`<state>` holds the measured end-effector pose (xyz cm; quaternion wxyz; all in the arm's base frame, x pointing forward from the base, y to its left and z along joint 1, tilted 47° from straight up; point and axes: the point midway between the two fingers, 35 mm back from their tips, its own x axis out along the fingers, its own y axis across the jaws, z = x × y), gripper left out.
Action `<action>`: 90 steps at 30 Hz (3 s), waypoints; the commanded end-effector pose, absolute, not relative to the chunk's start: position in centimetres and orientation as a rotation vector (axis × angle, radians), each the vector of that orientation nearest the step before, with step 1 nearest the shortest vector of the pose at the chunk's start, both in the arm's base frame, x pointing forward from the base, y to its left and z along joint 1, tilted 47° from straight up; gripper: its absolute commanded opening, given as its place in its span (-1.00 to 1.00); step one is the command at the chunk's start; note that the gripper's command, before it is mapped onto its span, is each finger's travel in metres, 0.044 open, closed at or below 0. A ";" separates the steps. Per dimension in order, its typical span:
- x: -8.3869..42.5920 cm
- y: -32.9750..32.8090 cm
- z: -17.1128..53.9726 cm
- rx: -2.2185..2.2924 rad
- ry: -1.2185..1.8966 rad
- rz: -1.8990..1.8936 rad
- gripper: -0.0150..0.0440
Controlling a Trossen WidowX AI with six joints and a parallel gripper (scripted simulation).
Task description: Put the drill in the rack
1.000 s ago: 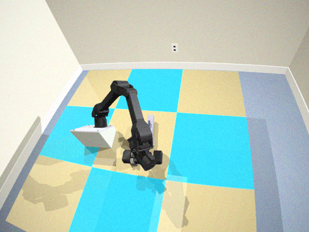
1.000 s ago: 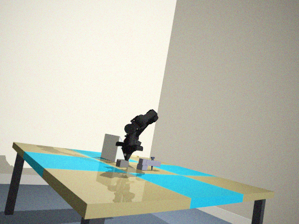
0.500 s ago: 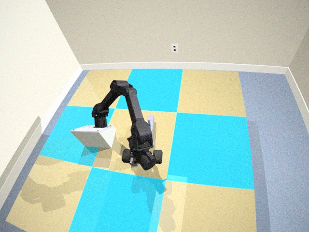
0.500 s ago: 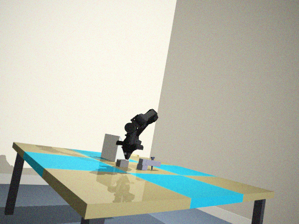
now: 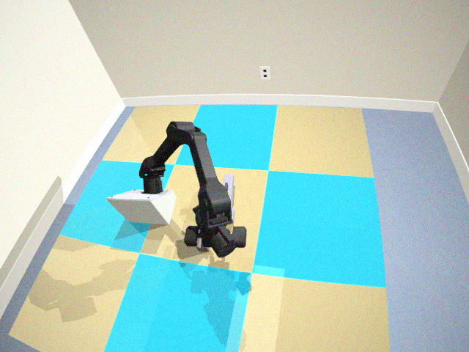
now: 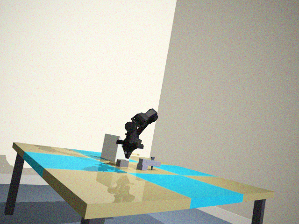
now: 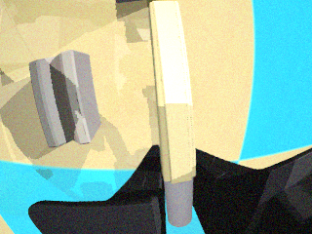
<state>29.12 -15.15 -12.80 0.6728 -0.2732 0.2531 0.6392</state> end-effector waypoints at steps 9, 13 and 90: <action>27.9 -15.3 -13.0 -0.625 0.569 1.443 -0.49; 27.3 -15.3 -13.2 -0.624 0.570 1.443 -0.49; 22.1 -12.5 -17.4 -0.623 0.571 1.443 -0.49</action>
